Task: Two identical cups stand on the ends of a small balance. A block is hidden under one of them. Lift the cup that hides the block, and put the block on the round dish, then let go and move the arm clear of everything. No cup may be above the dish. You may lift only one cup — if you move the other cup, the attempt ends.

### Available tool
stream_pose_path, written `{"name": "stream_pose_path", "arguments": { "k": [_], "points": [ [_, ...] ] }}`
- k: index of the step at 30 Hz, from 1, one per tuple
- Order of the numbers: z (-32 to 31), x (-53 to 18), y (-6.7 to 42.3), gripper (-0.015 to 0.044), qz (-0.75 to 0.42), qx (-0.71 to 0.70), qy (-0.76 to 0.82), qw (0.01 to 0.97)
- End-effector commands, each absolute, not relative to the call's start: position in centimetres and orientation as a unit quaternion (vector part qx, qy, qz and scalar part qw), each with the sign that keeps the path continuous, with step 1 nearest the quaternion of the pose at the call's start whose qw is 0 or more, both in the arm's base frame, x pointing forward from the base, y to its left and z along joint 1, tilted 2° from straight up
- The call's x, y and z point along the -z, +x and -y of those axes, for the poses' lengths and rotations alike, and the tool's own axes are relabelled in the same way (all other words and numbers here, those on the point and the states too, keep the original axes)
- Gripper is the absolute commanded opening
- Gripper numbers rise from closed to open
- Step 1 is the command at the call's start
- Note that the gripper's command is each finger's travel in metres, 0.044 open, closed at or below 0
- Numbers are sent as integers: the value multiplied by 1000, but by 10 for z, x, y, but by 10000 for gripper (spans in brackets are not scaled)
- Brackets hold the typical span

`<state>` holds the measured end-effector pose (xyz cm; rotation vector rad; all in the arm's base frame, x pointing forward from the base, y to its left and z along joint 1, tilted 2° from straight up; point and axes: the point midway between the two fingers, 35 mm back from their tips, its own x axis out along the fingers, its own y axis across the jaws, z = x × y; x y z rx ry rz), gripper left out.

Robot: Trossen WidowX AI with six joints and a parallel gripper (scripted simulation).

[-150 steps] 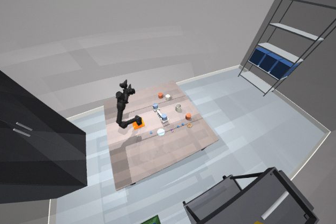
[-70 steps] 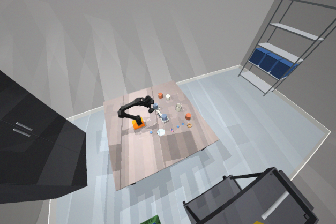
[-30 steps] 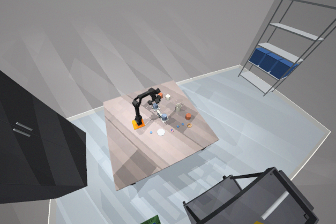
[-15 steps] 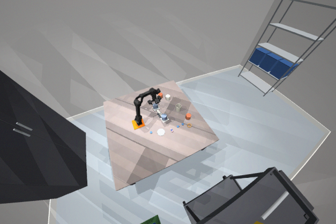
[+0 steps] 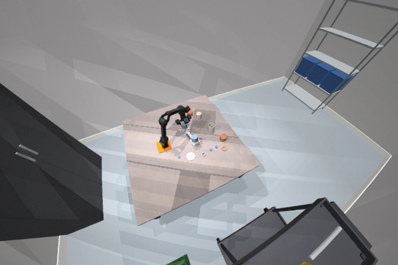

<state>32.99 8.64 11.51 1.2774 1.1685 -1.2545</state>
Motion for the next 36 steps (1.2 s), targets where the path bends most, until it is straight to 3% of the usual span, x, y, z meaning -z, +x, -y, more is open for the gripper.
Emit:
{"name": "stream_pose_path", "arguments": {
  "k": [1,26,28,36],
  "points": [
    [-85,-106,328,440,-479,520,521,479],
    [-85,-68,326,440,-479,520,521,479],
    [-85,-68,326,387,-479,520,521,479],
    [-85,-68,326,334,-479,520,521,479]
  ]
}}
